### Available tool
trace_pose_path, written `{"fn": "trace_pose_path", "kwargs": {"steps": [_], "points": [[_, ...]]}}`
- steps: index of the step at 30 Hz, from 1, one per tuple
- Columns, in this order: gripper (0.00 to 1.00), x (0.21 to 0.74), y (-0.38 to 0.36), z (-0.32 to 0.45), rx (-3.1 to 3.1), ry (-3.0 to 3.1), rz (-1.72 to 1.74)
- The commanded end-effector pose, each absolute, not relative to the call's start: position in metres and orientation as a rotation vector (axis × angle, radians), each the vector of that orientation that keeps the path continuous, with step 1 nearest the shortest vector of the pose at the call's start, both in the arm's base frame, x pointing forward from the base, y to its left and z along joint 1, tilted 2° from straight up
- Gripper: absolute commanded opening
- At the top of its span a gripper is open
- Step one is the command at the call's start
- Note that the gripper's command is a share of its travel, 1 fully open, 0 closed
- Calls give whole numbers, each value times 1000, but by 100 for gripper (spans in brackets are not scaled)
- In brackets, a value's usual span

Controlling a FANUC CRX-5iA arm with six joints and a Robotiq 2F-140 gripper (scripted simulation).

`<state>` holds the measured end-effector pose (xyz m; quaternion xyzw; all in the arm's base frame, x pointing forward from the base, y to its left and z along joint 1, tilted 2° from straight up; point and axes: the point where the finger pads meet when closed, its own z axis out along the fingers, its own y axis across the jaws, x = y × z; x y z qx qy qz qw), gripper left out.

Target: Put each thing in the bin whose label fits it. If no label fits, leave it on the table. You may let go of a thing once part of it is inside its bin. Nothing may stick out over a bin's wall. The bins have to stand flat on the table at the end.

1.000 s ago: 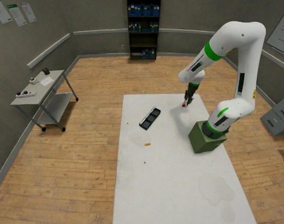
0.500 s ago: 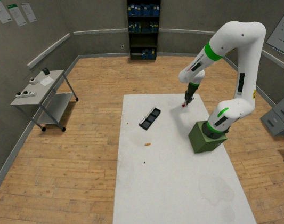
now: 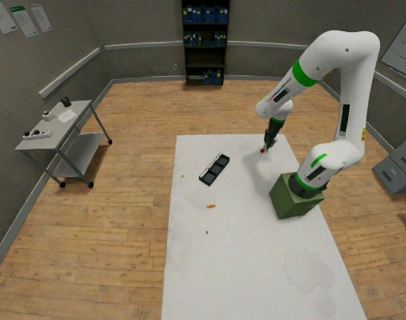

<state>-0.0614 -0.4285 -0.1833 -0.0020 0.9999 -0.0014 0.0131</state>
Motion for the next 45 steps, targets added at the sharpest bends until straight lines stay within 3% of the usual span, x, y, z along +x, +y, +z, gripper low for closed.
{"fn": "trace_pose_path", "kwargs": {"steps": [1, 23, 37, 45], "points": [[20, -61, -429, -183, -6, 3115, -5], [20, -63, -428, -123, -6, 3115, -5], [20, -63, -428, -124, -6, 3115, -5], [20, -15, -423, -123, -6, 3115, -5]]}}
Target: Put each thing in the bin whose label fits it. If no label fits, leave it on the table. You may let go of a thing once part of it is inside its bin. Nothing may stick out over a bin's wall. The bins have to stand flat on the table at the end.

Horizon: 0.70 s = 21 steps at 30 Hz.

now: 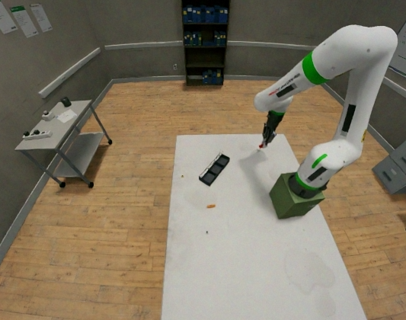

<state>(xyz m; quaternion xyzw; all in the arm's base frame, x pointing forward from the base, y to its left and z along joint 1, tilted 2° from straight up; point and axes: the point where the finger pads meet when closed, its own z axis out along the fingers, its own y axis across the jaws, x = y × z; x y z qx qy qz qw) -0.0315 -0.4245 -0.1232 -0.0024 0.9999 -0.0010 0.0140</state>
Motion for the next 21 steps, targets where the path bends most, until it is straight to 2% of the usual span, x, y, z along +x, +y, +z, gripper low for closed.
{"fn": "trace_pose_path", "kwargs": {"steps": [1, 21], "points": [[20, -15, -423, -123, -6, 3115, -5], [20, 86, -412, -120, -6, 3115, -5]]}}
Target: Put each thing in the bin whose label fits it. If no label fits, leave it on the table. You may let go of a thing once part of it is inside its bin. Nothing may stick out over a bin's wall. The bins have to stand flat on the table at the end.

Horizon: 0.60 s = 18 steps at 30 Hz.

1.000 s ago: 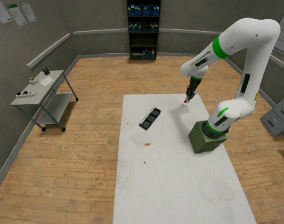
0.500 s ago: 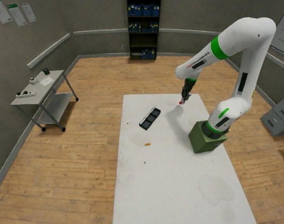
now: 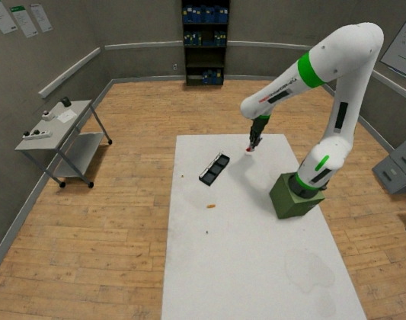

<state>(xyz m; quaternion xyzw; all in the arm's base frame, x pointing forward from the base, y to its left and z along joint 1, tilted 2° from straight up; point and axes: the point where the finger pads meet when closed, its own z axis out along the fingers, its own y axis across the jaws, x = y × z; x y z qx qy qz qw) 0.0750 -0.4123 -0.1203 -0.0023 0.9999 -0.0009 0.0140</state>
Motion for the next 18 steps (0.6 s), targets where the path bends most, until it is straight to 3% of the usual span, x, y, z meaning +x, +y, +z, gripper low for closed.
{"fn": "trace_pose_path", "kwargs": {"steps": [1, 18], "points": [[20, 92, -411, -120, -6, 3115, -5], [20, 181, -401, -117, -6, 3115, -5]]}}
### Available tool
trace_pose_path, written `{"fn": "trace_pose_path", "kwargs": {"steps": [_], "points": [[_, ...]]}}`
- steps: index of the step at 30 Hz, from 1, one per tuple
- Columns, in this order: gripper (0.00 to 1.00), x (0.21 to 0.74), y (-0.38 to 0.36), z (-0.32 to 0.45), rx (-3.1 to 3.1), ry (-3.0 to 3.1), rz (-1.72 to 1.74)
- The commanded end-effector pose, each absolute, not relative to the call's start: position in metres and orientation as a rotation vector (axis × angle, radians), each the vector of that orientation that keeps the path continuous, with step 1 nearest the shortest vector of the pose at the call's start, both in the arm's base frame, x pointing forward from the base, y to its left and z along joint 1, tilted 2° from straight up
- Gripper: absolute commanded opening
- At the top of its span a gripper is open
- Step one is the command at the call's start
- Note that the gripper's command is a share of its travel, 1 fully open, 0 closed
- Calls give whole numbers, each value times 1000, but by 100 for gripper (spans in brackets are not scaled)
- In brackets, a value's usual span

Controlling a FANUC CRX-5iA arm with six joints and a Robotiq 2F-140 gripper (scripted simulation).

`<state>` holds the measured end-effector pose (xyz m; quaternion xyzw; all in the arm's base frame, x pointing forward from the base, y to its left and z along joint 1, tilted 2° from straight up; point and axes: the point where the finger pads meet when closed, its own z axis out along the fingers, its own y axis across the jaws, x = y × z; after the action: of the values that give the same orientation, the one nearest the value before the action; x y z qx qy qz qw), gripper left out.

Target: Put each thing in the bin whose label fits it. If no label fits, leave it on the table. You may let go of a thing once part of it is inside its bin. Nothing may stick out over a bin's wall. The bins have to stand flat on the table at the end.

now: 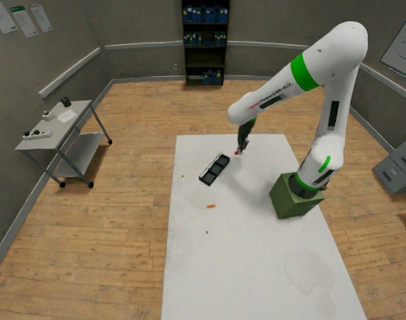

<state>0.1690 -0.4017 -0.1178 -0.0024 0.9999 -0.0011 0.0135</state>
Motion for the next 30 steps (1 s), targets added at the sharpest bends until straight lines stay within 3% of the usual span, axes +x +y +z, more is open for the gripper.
{"fn": "trace_pose_path", "kwargs": {"steps": [1, 20, 30], "points": [[20, 187, -400, -117, -6, 3115, -5], [20, 286, -389, -115, -824, 3010, -22], [20, 290, -388, -115, -1101, 2917, -19]]}}
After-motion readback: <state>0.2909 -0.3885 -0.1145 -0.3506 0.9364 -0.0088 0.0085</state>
